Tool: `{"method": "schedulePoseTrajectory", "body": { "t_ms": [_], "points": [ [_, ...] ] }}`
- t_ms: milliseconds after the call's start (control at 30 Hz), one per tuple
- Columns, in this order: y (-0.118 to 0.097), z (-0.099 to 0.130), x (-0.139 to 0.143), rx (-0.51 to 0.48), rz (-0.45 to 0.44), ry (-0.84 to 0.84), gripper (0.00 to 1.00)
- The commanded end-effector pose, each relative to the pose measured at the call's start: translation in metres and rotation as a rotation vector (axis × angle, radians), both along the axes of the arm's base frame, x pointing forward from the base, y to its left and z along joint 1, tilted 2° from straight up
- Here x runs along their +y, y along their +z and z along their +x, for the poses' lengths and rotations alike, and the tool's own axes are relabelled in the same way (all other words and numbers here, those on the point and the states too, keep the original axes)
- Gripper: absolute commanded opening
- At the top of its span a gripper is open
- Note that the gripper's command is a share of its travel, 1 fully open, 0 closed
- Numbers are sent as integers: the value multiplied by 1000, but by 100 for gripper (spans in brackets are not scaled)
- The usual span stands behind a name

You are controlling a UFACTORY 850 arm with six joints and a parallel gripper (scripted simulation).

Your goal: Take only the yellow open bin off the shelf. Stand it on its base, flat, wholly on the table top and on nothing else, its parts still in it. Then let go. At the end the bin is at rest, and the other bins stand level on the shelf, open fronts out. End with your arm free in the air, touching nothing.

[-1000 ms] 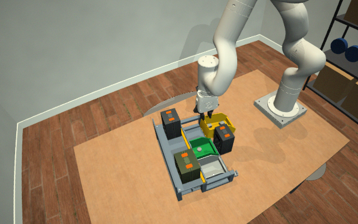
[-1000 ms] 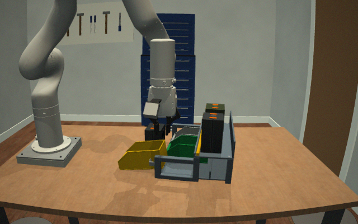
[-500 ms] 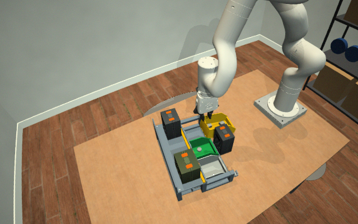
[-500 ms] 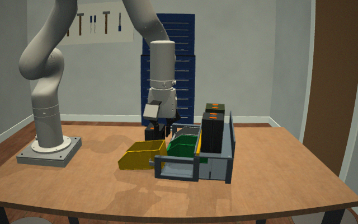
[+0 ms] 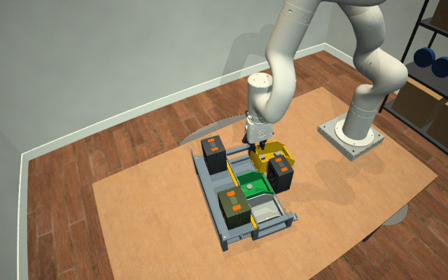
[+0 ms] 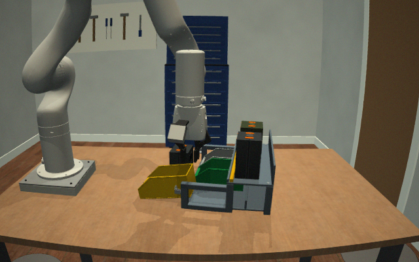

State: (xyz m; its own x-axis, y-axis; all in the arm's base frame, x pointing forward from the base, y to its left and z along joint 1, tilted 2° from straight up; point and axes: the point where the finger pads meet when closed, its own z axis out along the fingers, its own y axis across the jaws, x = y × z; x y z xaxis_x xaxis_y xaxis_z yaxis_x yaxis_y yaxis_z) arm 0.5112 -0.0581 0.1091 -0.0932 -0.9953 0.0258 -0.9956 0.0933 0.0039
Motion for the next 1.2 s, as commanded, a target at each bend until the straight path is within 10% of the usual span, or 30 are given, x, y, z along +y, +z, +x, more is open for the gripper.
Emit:
{"method": "schedulePoseTrajectory", "body": {
  "t_ms": [0,1167],
  "points": [
    [-5,0,0,-1,0,0,33],
    [-27,0,-1,-1,0,0,33]
  ]
}}
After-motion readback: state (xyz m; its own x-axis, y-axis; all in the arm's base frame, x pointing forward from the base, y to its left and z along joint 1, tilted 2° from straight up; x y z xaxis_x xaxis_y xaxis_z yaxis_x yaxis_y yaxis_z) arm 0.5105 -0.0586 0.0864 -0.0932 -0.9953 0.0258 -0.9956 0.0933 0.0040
